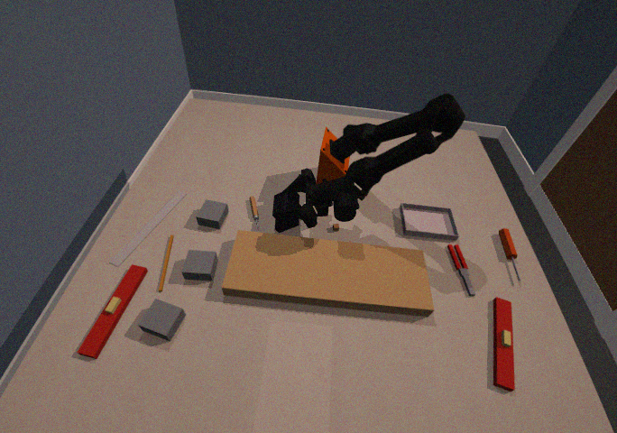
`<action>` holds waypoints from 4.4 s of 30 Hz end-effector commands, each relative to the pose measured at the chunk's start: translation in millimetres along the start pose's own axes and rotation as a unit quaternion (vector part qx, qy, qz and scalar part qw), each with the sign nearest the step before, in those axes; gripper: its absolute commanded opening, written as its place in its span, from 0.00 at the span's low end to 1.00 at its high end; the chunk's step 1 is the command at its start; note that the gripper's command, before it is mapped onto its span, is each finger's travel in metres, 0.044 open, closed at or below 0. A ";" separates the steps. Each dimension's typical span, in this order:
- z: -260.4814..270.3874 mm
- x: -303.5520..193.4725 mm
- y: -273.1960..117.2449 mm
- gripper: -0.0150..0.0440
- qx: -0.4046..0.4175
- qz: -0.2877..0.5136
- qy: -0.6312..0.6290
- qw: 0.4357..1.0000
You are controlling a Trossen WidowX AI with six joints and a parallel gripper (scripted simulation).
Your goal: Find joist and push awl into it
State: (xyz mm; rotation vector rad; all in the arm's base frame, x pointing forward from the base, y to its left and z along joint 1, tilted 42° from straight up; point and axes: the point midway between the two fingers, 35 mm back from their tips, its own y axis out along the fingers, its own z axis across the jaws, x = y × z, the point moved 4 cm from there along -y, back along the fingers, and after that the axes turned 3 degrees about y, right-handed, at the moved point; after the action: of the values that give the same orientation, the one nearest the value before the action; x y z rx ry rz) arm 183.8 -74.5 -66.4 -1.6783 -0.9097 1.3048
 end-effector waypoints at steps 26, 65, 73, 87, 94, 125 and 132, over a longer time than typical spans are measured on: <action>-0.3 0.0 -3.5 1.00 0.000 0.000 0.000 1.000; -4.2 -66.9 -54.3 1.00 0.002 -0.001 -0.004 1.000; 0.3 -58.1 -34.2 1.00 0.058 -0.093 0.116 0.987; 7.0 -68.1 11.1 1.00 0.311 -0.441 0.645 0.541; 7.0 -68.1 11.1 1.00 0.311 -0.441 0.645 0.541; 7.2 -37.8 24.7 1.00 0.311 -0.441 0.645 0.540; 8.1 -27.8 28.6 1.00 0.312 -0.441 0.645 0.540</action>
State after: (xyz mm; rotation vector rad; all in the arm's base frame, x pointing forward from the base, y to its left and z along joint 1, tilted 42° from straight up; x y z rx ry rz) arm 172.2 -115.1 -78.7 -0.8586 -0.1481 -0.4431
